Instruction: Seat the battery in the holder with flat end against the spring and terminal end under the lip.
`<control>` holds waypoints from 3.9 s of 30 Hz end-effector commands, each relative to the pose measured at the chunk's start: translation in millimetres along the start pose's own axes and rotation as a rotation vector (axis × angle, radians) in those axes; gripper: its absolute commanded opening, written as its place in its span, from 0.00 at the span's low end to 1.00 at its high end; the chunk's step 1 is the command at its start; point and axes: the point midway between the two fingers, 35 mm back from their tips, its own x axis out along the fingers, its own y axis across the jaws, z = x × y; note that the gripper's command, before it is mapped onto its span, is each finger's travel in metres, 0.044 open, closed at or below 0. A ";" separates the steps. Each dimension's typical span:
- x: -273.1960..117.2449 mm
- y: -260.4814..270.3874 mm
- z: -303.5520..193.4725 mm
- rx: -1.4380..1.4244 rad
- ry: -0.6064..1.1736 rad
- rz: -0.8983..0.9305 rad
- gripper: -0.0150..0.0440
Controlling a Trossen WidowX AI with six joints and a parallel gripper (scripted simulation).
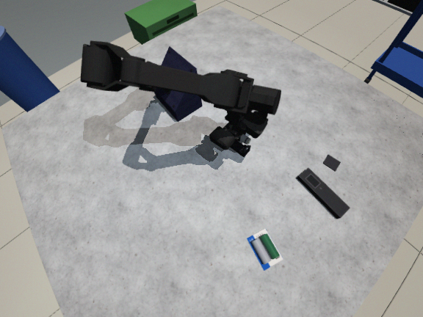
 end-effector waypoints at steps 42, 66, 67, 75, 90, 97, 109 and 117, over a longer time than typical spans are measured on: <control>31.3 -2.8 -8.2 -0.014 -0.284 0.023 0.38; 34.3 -7.2 -17.5 -0.021 -0.375 0.024 0.38; 34.4 -7.2 -18.4 -0.021 -0.375 0.024 0.38; 34.9 -7.1 -25.7 -0.022 -0.376 0.024 0.38; 33.8 -6.8 -37.8 -0.024 -0.370 0.026 0.38; 33.7 -6.8 -38.3 -0.024 -0.364 0.028 0.38; 35.1 -5.3 -36.7 -0.026 -0.340 0.034 0.38; 37.1 -3.4 -33.3 -0.026 -0.307 0.040 0.38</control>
